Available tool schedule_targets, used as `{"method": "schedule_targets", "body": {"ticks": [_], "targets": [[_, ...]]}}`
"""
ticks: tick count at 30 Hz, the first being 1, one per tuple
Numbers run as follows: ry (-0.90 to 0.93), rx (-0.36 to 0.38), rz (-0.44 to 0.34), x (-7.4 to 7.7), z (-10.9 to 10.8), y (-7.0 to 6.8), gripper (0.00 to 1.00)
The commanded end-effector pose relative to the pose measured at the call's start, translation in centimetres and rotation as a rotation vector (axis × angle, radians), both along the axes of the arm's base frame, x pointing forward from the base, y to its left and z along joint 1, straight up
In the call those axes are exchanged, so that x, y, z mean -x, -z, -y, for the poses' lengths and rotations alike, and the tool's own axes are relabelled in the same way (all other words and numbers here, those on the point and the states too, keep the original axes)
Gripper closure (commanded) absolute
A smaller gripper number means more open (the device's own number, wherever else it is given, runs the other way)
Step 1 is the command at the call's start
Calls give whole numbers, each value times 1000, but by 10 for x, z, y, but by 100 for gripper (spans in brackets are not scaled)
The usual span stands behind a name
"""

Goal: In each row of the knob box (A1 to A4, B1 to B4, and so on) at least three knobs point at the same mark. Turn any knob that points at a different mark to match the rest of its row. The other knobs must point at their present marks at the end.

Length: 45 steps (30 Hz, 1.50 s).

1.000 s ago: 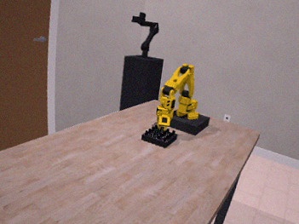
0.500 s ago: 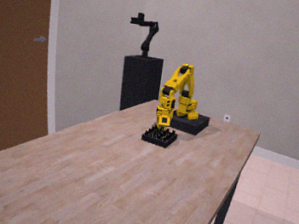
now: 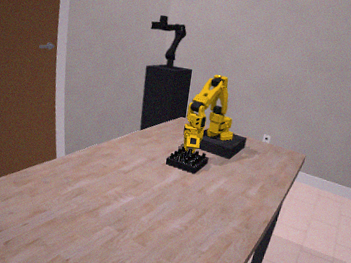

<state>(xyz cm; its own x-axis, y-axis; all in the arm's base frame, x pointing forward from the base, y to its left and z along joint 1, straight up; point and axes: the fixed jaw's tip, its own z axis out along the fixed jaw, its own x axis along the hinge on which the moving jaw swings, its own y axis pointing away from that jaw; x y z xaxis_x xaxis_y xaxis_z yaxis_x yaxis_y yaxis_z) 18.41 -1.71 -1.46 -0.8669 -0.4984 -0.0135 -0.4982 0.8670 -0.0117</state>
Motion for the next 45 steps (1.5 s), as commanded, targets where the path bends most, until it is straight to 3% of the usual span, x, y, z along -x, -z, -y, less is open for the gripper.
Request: {"method": "schedule_targets", "body": {"ticks": [1, 21, 45], "targets": [[-3, -3, -16, 4, 0, -2, 92], [-3, -3, -16, 3, 0, -27, 92], [-3, -3, -16, 5, 0, -35, 92]]}}
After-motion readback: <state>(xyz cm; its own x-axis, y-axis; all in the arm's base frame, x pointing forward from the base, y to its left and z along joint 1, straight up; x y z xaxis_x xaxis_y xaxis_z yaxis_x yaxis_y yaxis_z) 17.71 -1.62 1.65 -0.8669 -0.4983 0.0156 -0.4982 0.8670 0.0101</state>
